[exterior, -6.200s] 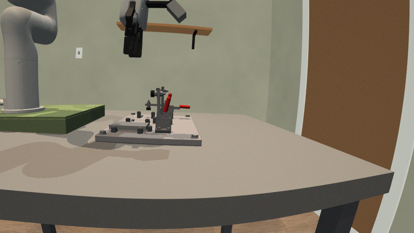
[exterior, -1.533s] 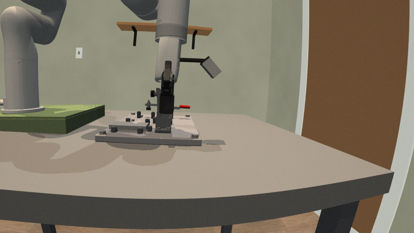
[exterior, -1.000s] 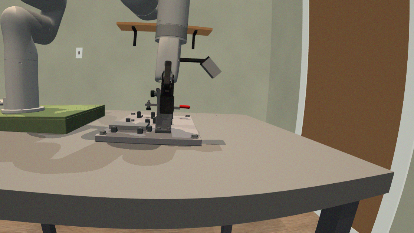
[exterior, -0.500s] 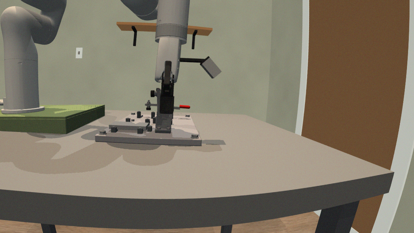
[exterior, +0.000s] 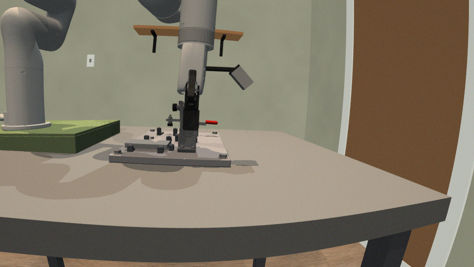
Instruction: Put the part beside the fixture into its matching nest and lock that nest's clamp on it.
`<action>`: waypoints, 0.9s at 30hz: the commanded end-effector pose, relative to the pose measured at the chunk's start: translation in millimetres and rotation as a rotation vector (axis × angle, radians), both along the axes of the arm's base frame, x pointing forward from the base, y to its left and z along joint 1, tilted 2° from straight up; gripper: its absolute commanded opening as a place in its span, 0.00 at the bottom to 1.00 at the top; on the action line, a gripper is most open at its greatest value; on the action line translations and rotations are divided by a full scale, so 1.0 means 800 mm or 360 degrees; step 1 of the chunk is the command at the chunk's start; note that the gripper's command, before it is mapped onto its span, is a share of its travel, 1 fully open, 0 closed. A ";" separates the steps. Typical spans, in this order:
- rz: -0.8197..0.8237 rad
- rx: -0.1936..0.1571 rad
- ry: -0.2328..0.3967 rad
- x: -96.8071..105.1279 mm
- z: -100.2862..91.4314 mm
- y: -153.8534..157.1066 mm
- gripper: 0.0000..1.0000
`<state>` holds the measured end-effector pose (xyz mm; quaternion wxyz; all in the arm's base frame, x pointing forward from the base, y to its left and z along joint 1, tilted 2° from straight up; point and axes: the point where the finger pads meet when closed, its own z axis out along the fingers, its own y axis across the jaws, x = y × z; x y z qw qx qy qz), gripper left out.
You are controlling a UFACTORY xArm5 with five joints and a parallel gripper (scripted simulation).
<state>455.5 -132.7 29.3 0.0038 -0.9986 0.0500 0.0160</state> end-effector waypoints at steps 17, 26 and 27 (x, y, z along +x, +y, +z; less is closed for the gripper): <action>0.0000 -0.0002 -0.0006 0.005 0.002 -0.001 0.00; 0.0000 -0.0002 -0.0006 0.012 0.001 -0.002 0.00; 0.0000 -0.0002 -0.0006 0.012 0.001 -0.002 0.00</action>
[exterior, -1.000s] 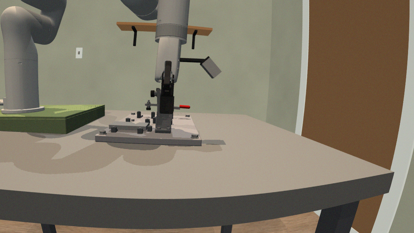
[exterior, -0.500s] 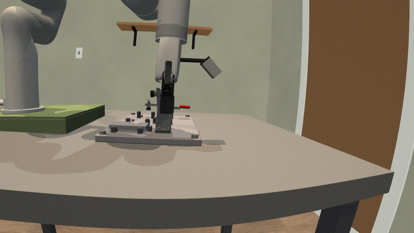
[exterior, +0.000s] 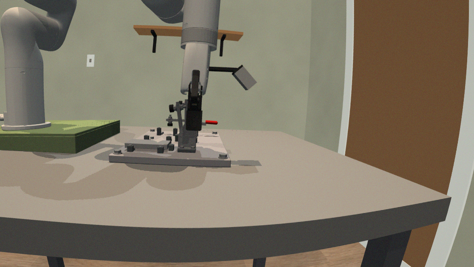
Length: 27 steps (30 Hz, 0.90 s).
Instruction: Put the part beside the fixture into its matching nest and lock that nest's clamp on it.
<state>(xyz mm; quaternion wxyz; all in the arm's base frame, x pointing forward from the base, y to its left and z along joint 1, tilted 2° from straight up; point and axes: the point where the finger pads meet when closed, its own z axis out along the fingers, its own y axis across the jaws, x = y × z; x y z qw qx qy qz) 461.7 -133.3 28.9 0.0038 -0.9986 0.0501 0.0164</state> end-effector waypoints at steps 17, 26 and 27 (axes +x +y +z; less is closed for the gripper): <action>0.0000 -0.0002 -0.0007 0.022 -0.003 -0.003 0.00; 0.0000 -0.0002 -0.0007 0.031 -0.009 -0.004 0.00; 0.0000 -0.0002 -0.0007 0.033 -0.010 -0.004 0.00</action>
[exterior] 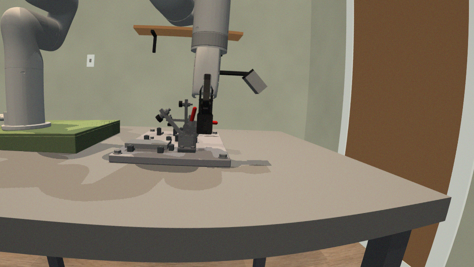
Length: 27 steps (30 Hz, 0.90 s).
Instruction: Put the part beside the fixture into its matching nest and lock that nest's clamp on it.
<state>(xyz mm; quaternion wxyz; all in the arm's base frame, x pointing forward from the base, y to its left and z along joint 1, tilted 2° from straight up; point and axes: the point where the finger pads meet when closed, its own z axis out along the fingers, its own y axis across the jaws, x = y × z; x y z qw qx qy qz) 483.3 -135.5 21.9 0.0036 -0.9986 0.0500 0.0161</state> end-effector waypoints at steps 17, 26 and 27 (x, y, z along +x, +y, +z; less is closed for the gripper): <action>0.0000 -0.0002 -0.0006 0.020 -0.017 -0.002 0.00; 0.0000 -0.0002 -0.0006 0.024 -0.025 -0.003 0.00; 0.0000 -0.0002 -0.0006 0.024 -0.025 -0.003 0.00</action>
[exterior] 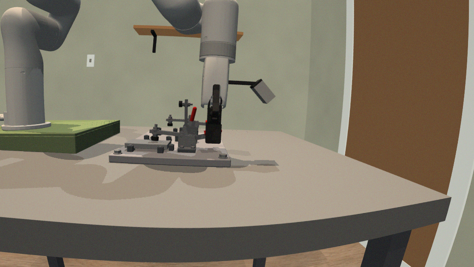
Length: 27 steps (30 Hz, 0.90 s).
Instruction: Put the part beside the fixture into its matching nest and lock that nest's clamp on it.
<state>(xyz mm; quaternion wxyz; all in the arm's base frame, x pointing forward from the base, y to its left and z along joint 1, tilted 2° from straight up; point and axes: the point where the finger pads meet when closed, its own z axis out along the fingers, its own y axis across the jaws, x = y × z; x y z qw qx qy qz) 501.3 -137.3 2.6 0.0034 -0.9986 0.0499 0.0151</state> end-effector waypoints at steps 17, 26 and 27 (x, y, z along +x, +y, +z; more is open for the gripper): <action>-0.0001 -0.0001 -0.0003 0.004 -0.006 -0.001 0.00; -0.0001 -0.0001 -0.0003 0.004 -0.006 -0.001 0.00; -0.0001 -0.0001 -0.0003 0.004 -0.006 -0.001 0.00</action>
